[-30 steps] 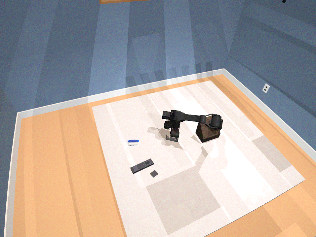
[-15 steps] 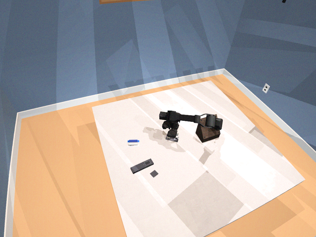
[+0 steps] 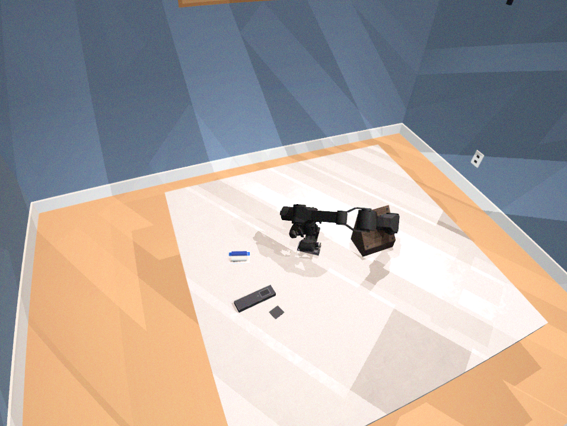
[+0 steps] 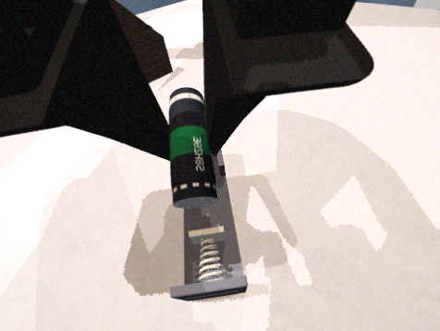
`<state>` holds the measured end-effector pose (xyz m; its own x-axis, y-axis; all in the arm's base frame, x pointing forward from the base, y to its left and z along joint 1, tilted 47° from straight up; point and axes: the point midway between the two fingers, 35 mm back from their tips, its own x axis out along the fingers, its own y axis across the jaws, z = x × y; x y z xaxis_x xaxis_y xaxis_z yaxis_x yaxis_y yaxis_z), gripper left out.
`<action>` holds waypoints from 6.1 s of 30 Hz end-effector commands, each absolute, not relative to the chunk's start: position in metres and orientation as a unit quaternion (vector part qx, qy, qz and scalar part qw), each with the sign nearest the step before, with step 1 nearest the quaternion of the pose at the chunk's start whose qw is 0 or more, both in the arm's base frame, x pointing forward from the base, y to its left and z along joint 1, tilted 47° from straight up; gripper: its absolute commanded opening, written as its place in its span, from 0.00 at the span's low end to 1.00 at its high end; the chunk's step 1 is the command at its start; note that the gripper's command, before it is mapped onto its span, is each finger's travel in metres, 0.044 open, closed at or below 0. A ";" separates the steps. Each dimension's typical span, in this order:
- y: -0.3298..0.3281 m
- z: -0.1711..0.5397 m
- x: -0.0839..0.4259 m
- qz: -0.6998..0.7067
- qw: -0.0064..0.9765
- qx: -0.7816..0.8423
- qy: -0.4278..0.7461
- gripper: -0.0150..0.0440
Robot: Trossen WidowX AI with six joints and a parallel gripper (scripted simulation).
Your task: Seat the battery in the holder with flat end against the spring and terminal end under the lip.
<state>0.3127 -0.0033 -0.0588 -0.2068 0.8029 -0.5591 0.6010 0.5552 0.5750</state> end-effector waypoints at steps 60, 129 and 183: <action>0.001 -0.079 0.332 0.177 0.361 0.432 0.807 0.37; 0.004 -0.089 0.335 0.108 0.449 0.437 0.772 0.37; 0.014 -0.084 0.325 0.062 0.504 0.448 0.736 0.37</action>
<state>0.3269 0.0136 -0.0851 -0.0927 0.7235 -0.6840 0.5966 0.5904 0.5436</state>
